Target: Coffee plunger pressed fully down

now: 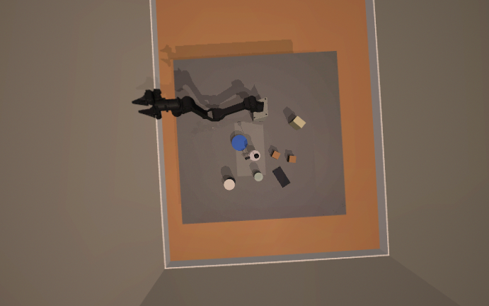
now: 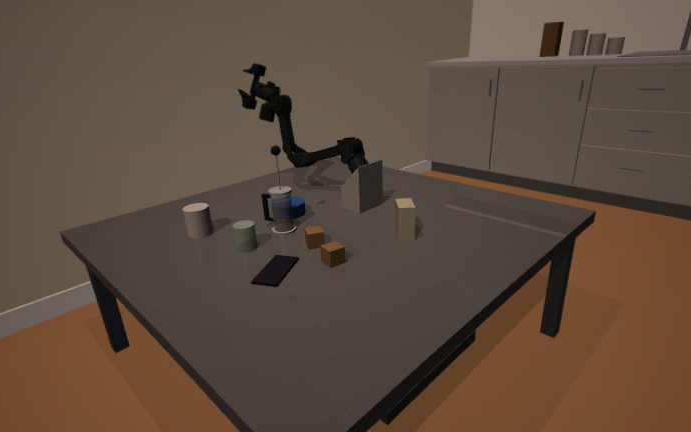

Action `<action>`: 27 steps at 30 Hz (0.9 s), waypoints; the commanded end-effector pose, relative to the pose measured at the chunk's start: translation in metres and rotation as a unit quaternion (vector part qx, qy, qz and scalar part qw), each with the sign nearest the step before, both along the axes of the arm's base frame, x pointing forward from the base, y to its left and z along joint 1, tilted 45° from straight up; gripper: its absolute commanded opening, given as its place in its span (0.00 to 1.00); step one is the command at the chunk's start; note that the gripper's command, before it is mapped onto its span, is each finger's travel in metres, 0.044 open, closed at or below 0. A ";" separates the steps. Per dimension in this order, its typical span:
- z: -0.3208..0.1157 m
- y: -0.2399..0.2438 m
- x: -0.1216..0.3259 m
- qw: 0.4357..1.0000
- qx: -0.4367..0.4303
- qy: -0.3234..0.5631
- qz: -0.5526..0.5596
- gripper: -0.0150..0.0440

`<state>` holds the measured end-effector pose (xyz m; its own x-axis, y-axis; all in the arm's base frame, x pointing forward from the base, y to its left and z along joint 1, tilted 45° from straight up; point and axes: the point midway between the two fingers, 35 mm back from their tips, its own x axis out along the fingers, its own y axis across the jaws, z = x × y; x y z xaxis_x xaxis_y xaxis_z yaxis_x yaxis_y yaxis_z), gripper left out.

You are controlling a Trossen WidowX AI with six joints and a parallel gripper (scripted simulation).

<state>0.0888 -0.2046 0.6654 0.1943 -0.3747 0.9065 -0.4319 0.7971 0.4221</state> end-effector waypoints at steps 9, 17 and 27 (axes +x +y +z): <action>0.021 0.090 -0.029 0.991 -0.126 -0.016 0.051 1.00; 0.019 0.180 -0.046 0.965 -0.253 -0.001 0.066 1.00; -0.030 0.335 -0.040 0.885 -0.437 0.100 0.124 1.00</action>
